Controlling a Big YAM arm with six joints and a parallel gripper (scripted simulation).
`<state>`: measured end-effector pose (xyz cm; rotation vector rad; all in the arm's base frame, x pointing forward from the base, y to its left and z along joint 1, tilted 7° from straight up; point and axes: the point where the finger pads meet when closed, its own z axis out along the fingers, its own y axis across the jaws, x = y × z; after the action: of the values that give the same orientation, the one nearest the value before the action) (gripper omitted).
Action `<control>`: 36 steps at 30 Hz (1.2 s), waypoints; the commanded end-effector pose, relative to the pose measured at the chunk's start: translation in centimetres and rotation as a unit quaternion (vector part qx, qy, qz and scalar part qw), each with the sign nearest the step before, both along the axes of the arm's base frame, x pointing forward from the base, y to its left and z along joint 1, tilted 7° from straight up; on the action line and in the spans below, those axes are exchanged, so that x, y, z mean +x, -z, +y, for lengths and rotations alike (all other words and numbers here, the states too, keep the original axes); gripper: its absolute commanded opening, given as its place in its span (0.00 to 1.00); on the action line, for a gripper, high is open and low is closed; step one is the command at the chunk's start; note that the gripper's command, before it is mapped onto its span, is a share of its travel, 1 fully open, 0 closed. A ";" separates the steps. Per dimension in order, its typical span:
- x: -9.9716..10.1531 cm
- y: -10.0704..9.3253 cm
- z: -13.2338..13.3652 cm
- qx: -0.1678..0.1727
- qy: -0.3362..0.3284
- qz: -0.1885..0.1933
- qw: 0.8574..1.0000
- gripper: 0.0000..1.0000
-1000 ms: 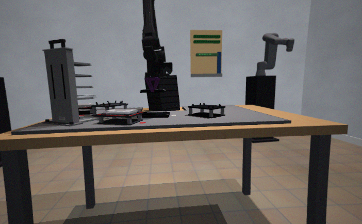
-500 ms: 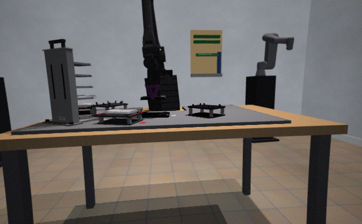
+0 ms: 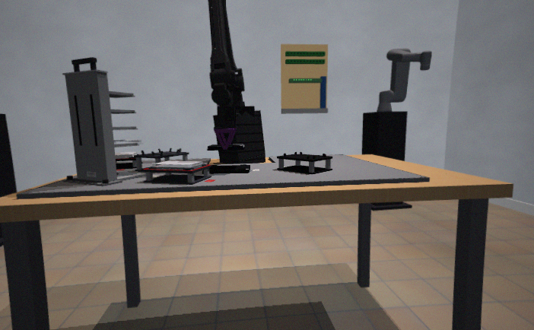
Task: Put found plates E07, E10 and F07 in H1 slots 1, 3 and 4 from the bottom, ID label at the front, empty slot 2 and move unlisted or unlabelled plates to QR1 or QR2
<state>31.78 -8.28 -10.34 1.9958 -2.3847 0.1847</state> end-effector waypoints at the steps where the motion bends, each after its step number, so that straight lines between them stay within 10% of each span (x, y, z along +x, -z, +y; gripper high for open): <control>1: 1.1 -0.6 -0.2 -0.001 -0.002 -0.014 1.000 0.86; 36: 1.8 0.7 -0.7 -0.002 -0.003 -0.018 1.000 0.86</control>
<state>31.81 -8.34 -11.37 1.9982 -2.3823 0.1843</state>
